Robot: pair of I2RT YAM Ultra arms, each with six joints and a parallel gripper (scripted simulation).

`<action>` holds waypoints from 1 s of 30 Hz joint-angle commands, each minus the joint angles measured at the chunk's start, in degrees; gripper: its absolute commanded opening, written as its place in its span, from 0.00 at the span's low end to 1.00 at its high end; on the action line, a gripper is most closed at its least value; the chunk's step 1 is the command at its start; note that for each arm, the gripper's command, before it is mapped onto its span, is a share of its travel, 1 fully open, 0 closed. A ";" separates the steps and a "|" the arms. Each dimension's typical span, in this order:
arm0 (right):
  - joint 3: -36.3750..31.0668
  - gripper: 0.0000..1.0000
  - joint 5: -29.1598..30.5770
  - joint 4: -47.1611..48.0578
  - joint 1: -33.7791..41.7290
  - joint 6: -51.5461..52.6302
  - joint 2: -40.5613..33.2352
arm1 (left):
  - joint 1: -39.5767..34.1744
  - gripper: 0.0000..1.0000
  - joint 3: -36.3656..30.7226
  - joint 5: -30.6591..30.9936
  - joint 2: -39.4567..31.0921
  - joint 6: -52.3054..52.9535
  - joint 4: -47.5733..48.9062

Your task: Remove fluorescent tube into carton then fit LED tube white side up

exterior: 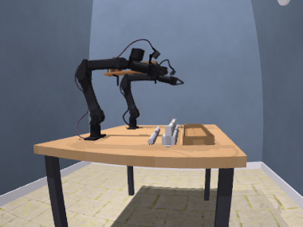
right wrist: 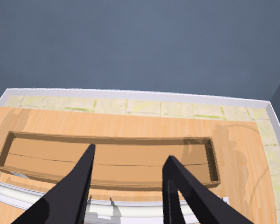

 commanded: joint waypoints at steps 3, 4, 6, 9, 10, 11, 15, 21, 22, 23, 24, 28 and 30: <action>-4.22 0.49 -0.17 9.97 0.92 -13.53 -7.31 | 4.81 0.49 -6.66 1.58 -8.02 -7.20 10.73; -5.38 0.49 -0.35 11.49 0.75 -15.12 -8.33 | 5.57 0.49 -7.81 1.65 -9.16 -7.83 11.88; -7.05 0.49 -0.99 13.59 0.51 -17.21 -9.72 | 6.90 0.49 -9.78 1.66 -11.03 -8.92 13.95; -8.35 0.49 -1.54 15.27 0.60 -18.58 -10.76 | 7.90 0.49 -11.32 1.66 -12.41 -9.67 15.51; -8.35 0.49 -1.54 15.27 0.60 -18.58 -10.76 | 7.90 0.49 -11.32 1.66 -12.41 -9.67 15.51; -9.08 0.49 -2.16 16.42 0.34 -19.04 -10.40 | 8.20 0.49 -12.12 1.63 -12.22 -10.07 16.45; -9.31 0.49 -2.14 15.63 0.59 -18.47 -11.42 | 9.00 0.49 -13.31 1.38 -12.60 -9.88 14.48; -10.33 0.49 -1.55 11.68 -0.97 -7.06 -7.46 | 4.36 0.49 -10.45 -2.37 -9.03 -2.75 9.52; -11.09 0.49 -1.37 11.06 -1.02 -4.50 -7.00 | 3.22 0.49 -10.50 -3.04 -8.37 -1.24 8.68; -10.40 0.49 -1.45 10.73 -1.32 -1.71 -6.33 | 1.88 0.49 -10.37 -3.88 -7.57 0.43 7.66; -10.70 0.49 -1.33 10.15 -1.46 1.32 -5.71 | 0.44 0.49 -10.49 -4.66 -6.76 2.26 6.65; -9.43 0.49 -2.32 9.49 -2.35 7.48 -4.35 | -2.87 0.49 -9.87 -7.54 -4.65 5.42 4.58; -10.09 0.49 -2.29 8.50 -2.81 12.30 -2.86 | -5.79 0.49 -9.79 -9.01 -2.98 8.27 3.07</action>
